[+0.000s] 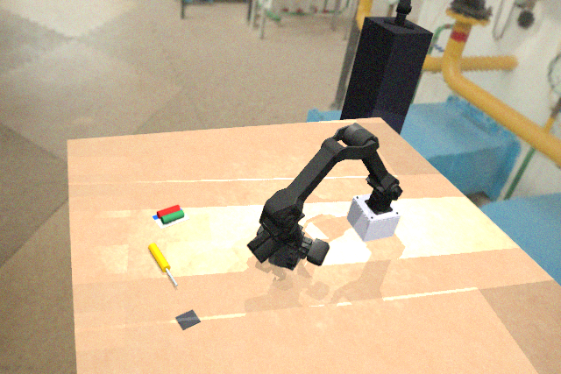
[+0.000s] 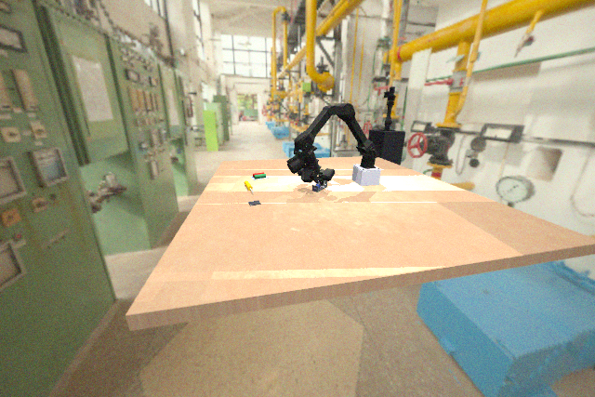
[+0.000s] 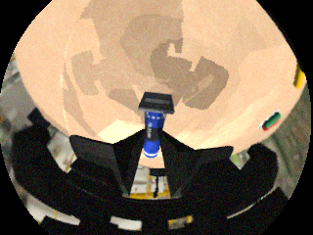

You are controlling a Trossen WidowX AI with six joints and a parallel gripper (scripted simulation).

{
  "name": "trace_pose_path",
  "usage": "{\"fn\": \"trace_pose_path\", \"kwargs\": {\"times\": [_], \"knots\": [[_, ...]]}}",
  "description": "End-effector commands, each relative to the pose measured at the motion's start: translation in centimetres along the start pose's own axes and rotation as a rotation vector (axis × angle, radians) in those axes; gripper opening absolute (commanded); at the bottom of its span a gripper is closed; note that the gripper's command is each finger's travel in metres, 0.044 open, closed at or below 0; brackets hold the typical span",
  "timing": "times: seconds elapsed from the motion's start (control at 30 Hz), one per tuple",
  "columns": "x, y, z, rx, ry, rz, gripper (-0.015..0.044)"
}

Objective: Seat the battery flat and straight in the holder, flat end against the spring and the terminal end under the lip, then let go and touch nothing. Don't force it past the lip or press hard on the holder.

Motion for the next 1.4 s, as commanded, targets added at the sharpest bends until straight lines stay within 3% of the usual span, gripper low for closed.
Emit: {"fn": "trace_pose_path", "kwargs": {"times": [0.0, 1.37], "knots": [[-0.1, -0.1, 0.0, -0.001, -0.044, 0.009, 0.0073], [1.3, -0.8, -2.3, -0.010, -0.261, 0.065, 0.0073]]}}
Point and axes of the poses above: the point midway between the two fingers, 35 mm back from their tips, its own x axis out along the fingers, its own y axis across the jaws, z = x × y, the point moved 9 cm from there along -x, back along the fingers, and after that the axes turned 9 degrees about x, right-handed, at the moved point
